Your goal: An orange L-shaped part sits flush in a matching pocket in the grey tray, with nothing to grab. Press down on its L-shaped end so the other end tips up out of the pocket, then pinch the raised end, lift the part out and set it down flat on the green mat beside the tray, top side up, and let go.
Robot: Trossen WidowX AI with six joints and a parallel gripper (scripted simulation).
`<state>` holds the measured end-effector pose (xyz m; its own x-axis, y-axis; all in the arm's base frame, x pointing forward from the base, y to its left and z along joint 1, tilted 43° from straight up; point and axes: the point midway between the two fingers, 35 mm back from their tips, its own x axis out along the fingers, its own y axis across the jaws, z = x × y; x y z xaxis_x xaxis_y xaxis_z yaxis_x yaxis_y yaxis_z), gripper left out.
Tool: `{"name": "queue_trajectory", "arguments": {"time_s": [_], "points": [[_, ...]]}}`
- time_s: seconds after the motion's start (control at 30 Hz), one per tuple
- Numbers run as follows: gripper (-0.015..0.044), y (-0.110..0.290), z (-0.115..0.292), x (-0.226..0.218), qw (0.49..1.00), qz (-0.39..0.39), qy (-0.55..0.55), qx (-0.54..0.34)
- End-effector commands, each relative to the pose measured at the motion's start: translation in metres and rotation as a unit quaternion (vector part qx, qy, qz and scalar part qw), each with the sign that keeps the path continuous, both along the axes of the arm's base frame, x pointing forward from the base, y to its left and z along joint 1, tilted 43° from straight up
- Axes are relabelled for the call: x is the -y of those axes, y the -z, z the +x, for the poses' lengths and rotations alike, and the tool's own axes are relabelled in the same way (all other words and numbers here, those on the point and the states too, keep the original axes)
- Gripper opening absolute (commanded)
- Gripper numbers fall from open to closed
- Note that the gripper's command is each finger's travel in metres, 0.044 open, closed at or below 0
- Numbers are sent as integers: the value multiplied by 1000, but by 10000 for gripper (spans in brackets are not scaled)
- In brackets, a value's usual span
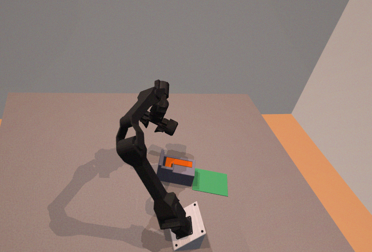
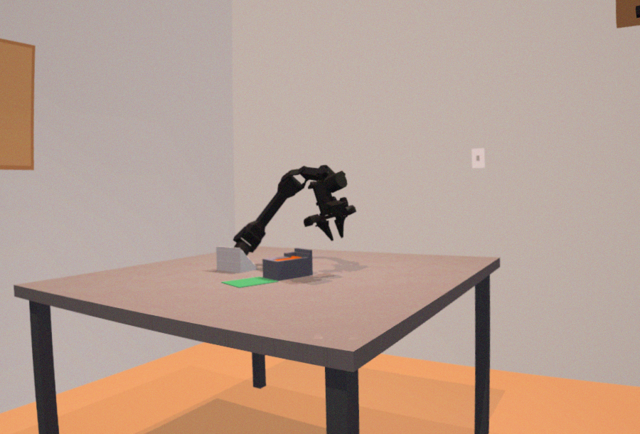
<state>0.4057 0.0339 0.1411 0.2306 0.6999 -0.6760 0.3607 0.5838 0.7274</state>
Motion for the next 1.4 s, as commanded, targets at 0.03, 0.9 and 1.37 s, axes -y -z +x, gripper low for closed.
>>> {"name": "queue_trajectory", "arguments": {"time_s": [0.03,0.9,1.37], "points": [[180,15,-73,44,990,-50,-125,-31],[180,67,-111,7,981,-43,-185,-40],[180,80,-112,-4,981,-43,-185,-40]]}}
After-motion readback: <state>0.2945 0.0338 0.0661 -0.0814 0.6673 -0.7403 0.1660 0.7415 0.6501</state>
